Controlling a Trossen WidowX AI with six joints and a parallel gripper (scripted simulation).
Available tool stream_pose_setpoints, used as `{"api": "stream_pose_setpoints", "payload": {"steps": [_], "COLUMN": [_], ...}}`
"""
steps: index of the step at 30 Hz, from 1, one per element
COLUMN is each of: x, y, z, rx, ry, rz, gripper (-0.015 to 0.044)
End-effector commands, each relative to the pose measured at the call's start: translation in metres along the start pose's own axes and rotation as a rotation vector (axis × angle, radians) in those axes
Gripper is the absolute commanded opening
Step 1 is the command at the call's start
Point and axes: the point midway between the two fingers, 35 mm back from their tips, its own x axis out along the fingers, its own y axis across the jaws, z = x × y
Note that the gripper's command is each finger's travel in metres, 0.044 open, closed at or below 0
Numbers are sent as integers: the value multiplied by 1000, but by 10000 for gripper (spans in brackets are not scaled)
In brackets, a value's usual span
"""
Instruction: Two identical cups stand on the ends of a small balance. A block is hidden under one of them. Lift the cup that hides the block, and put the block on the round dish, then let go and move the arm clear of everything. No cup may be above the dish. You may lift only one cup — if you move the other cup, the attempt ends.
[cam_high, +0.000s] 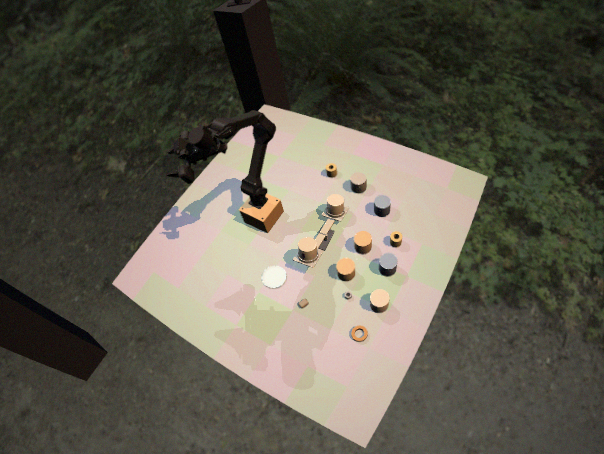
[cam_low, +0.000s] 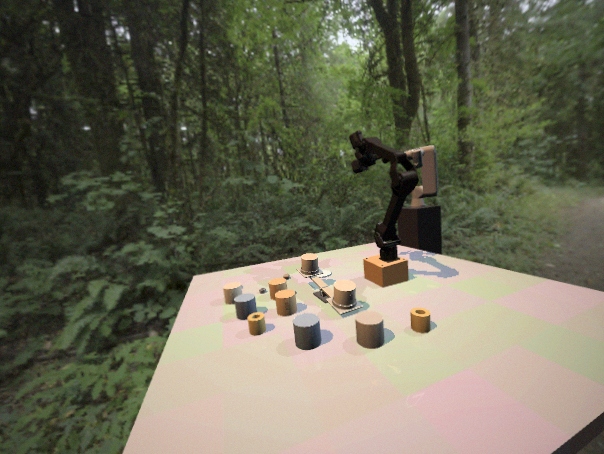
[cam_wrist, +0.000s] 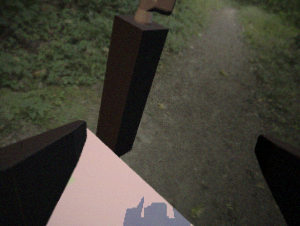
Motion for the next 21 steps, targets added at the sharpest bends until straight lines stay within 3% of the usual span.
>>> {"api": "stream_pose_setpoints", "payload": {"steps": [1, 21], "x": [-11, -76], "y": [24, 111], "z": [-14, -84], "rx": [-68, -367], "ry": [7, 22], "rz": [145, 751], "gripper": [440, 440]}}
